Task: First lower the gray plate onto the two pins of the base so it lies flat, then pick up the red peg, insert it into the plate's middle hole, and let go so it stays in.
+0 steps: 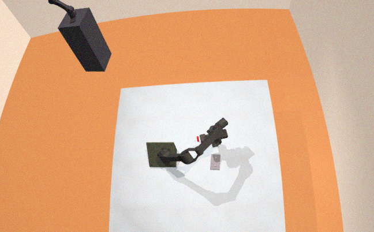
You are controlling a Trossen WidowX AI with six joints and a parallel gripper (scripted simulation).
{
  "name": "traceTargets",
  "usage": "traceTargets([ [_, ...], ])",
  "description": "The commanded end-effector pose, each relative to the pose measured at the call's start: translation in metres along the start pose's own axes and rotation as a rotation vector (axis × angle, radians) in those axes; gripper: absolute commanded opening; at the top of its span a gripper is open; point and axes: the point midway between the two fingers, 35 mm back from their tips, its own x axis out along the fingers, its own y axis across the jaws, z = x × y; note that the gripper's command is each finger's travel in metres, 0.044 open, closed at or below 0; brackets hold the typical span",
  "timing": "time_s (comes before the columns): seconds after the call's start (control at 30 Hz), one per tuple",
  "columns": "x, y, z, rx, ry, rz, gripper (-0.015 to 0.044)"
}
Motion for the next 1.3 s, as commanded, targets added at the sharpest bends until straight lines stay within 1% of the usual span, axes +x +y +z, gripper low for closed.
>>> traceTargets([
  [0.0, 0.004, 0.0, 0.012, 0.021, 0.002, 0.007, 0.0],
  [0.63, 0.034, -0.002, 0.066, 0.151, 0.003, 0.009, 0.0],
  [1.27, 0.064, -0.016, 0.119, 0.284, -0.016, 0.004, 0.0],
])
